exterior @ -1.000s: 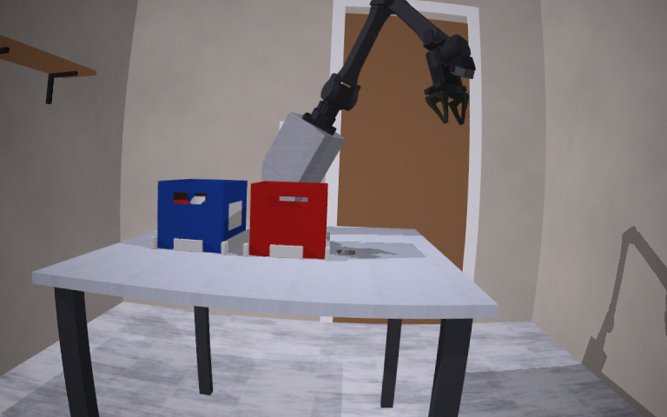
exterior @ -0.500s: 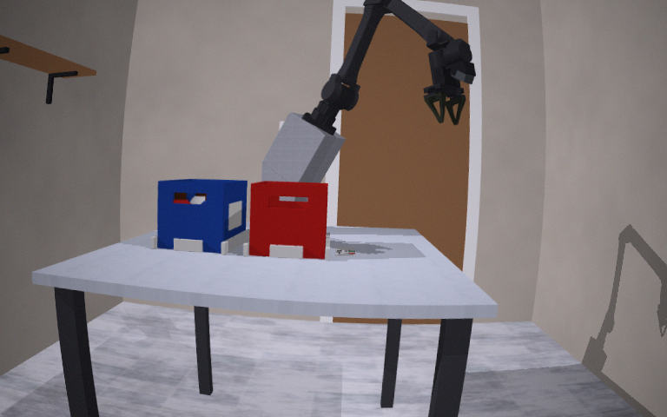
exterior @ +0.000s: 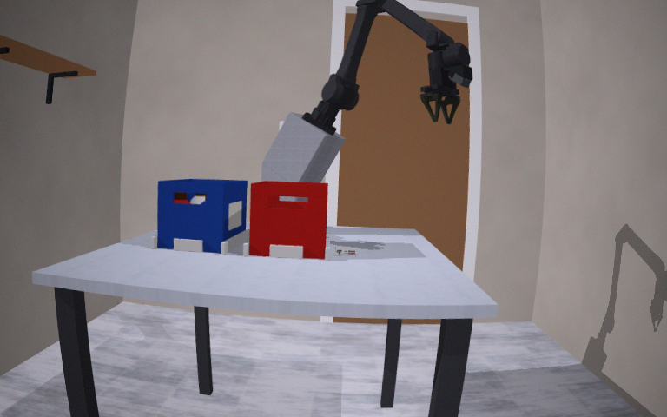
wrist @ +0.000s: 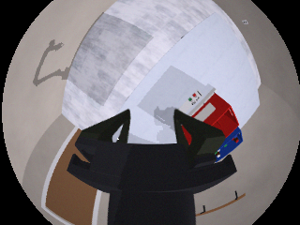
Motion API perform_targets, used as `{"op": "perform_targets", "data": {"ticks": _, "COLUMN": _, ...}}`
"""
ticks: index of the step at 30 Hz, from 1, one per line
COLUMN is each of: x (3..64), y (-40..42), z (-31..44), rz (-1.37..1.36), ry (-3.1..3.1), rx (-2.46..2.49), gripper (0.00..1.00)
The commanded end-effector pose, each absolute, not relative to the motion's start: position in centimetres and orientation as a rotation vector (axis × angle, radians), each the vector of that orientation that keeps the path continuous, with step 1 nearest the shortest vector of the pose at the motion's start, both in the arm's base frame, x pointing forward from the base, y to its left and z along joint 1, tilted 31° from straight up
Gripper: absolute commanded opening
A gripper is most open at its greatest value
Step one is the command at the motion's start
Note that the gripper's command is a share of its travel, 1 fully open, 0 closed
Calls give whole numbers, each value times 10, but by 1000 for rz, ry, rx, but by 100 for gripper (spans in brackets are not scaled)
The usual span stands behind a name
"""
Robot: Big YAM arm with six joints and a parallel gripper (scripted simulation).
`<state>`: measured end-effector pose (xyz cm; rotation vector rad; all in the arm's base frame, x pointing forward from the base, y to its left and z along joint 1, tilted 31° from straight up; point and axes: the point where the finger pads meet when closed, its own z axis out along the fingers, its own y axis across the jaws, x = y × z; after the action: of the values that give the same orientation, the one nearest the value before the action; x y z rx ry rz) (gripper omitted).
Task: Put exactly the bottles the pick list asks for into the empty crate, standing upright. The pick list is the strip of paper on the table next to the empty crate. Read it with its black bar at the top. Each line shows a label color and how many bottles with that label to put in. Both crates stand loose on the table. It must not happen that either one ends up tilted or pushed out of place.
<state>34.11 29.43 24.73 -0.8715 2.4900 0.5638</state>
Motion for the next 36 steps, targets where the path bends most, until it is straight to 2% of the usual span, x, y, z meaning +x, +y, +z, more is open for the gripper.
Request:
{"op": "perform_targets", "data": {"ticks": 1, "x": 315, "y": 293, "z": 254, "rz": 570, "ry": 2479, "rx": -892, "gripper": 61}}
{"op": "perform_targets", "data": {"ticks": 4, "x": 311, "y": 292, "z": 253, "rz": 570, "ry": 2479, "rx": -892, "gripper": 61}}
{"op": "perform_targets", "data": {"ticks": 5, "x": 315, "y": 298, "z": 279, "rz": 556, "ry": 2427, "rx": -942, "gripper": 61}}
{"op": "perform_targets", "data": {"ticks": 14, "x": 266, "y": 278, "z": 242, "rz": 515, "ry": 2516, "rx": -986, "gripper": 61}}
{"op": "perform_targets", "data": {"ticks": 16, "x": 265, "y": 277, "z": 242, "rz": 516, "ry": 2516, "rx": -986, "gripper": 61}}
{"op": "perform_targets", "data": {"ticks": 17, "x": 274, "y": 285, "z": 268, "rz": 534, "ry": 2465, "rx": -975, "gripper": 61}}
{"op": "perform_targets", "data": {"ticks": 21, "x": 278, "y": 284, "z": 268, "rz": 533, "ry": 2463, "rx": -963, "gripper": 61}}
{"op": "perform_targets", "data": {"ticks": 22, "x": 273, "y": 277, "z": 230, "rz": 507, "ry": 2545, "rx": -977, "gripper": 61}}
{"op": "perform_targets", "data": {"ticks": 36, "x": 283, "y": 276, "z": 238, "rz": 509, "ry": 2505, "rx": -981, "gripper": 61}}
